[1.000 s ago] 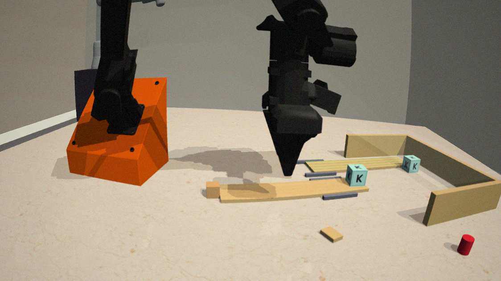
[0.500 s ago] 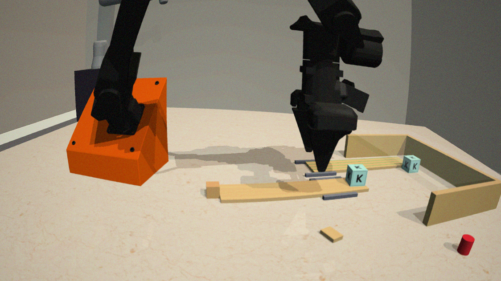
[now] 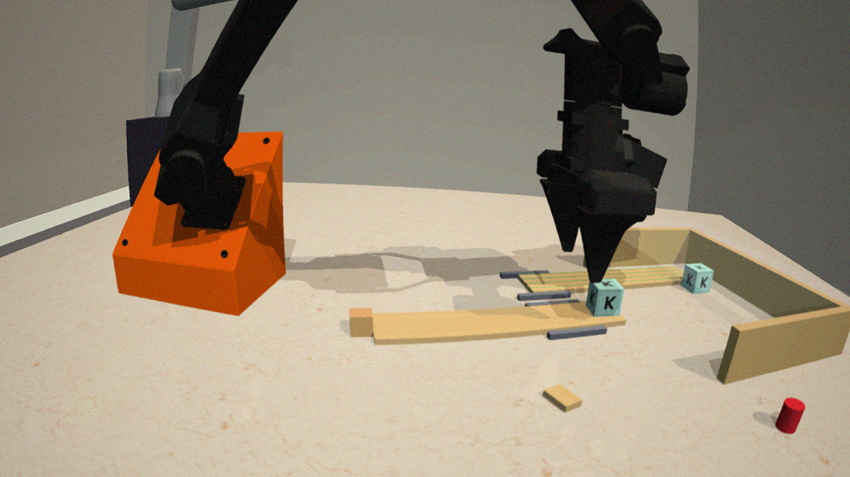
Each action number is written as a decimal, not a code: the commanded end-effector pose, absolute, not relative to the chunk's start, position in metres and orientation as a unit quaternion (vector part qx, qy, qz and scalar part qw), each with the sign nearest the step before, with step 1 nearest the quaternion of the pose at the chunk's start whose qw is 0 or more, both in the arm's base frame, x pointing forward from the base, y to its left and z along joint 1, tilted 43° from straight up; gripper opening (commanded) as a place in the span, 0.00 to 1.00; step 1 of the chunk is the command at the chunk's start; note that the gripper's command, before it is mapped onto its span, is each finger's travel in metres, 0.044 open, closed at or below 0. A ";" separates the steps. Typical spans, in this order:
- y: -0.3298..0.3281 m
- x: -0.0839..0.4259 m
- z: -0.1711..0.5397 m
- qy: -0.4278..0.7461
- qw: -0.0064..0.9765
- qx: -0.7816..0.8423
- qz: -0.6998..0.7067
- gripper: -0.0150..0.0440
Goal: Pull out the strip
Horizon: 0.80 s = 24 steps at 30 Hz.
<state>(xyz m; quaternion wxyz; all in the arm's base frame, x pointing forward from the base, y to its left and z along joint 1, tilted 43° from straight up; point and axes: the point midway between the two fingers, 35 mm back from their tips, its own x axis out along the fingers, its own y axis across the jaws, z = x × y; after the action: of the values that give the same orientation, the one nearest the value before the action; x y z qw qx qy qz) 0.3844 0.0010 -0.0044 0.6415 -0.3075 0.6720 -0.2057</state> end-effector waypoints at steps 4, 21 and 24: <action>0.011 0.408 -0.006 0.671 0.644 -0.305 -0.205 1.00; 0.006 0.421 -0.020 0.670 0.645 -0.305 -0.205 0.68; 0.002 0.421 -0.023 0.670 0.645 -0.305 -0.205 0.68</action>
<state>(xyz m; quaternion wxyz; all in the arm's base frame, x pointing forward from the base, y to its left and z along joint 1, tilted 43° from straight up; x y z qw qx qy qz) 0.4211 0.0061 -0.0188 0.6465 -0.3022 0.6694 -0.2067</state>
